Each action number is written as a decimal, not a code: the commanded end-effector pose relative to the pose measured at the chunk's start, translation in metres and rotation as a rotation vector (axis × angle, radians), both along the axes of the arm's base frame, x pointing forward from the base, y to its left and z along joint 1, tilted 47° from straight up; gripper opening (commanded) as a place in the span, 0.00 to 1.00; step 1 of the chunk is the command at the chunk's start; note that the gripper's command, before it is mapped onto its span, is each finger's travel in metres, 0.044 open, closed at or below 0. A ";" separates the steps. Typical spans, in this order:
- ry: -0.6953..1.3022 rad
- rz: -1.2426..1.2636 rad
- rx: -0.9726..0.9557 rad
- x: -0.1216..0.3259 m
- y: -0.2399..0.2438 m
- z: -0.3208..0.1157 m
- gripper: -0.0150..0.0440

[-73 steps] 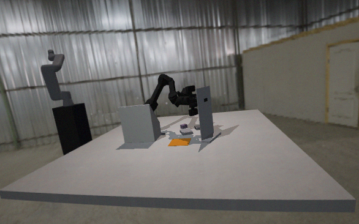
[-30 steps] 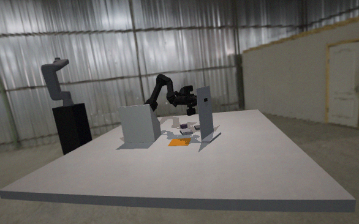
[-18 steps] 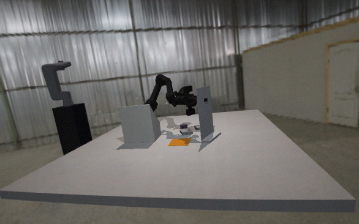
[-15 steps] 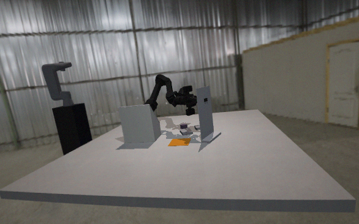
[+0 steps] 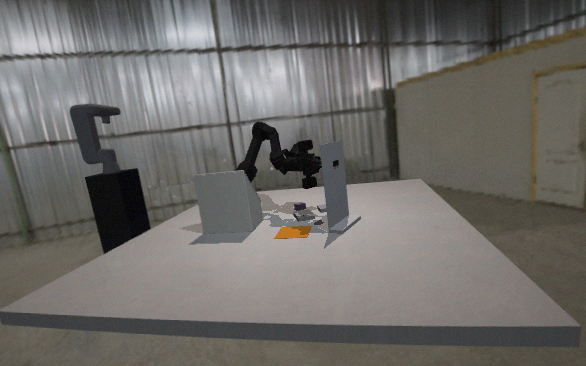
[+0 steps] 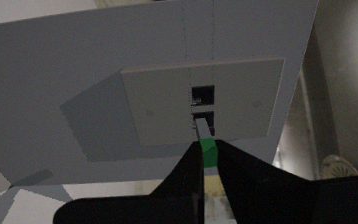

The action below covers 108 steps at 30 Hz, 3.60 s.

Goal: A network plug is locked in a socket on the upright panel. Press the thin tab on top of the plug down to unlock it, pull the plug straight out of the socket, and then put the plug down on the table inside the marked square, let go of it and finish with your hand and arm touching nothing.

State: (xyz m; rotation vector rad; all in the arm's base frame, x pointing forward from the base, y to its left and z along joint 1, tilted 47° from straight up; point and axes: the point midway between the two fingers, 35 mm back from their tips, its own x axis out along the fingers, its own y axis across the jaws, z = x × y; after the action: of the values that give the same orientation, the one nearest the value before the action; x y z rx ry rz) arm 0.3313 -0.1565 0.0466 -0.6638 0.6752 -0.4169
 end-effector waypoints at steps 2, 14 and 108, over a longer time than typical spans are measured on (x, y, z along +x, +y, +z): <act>0.004 -0.006 0.004 -0.004 0.002 0.000 0.25; 0.004 -0.006 0.004 -0.007 0.005 0.002 0.25; 0.006 -0.006 0.001 -0.060 -0.022 0.052 0.25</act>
State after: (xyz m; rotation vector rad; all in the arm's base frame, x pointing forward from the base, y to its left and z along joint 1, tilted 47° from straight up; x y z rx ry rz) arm 0.2757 -0.1742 0.0932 -0.6567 0.6852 -0.4242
